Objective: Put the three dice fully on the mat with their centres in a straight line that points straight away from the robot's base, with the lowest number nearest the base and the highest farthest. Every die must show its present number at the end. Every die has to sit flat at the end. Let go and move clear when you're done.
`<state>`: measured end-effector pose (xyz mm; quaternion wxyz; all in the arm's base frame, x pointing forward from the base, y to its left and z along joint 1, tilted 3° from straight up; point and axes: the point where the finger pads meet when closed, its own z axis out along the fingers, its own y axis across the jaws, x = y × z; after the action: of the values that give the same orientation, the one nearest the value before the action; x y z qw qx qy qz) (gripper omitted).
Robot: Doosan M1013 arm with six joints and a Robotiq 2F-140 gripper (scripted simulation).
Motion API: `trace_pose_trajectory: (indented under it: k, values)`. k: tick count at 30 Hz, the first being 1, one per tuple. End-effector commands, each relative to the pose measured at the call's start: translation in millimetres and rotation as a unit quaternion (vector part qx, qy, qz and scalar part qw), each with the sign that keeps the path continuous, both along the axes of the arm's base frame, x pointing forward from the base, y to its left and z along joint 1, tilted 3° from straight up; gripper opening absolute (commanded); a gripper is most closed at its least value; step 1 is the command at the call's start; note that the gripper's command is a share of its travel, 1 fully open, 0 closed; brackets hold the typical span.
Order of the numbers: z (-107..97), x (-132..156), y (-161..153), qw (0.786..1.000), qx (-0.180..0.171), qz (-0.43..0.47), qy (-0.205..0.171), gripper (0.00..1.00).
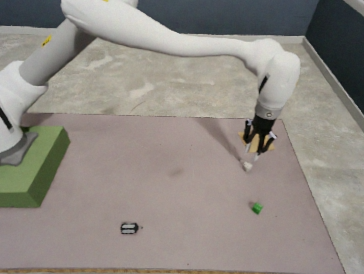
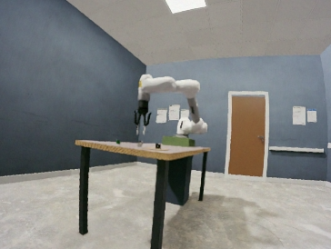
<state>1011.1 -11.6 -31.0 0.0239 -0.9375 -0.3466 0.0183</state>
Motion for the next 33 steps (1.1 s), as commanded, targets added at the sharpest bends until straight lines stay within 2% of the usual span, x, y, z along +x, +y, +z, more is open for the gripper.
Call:
trace_pose_trajectory:
  k: [1,24,33]
  values:
    - [1.8,0.6,0.0,1.0,0.0,0.0,-0.001,0.35]
    - [-0.6,0.5,0.1,1.0,0.0,0.0,-0.001,0.35]
    - [-9.2,0.1,0.3,1.0,0.0,0.0,-0.001,0.35]
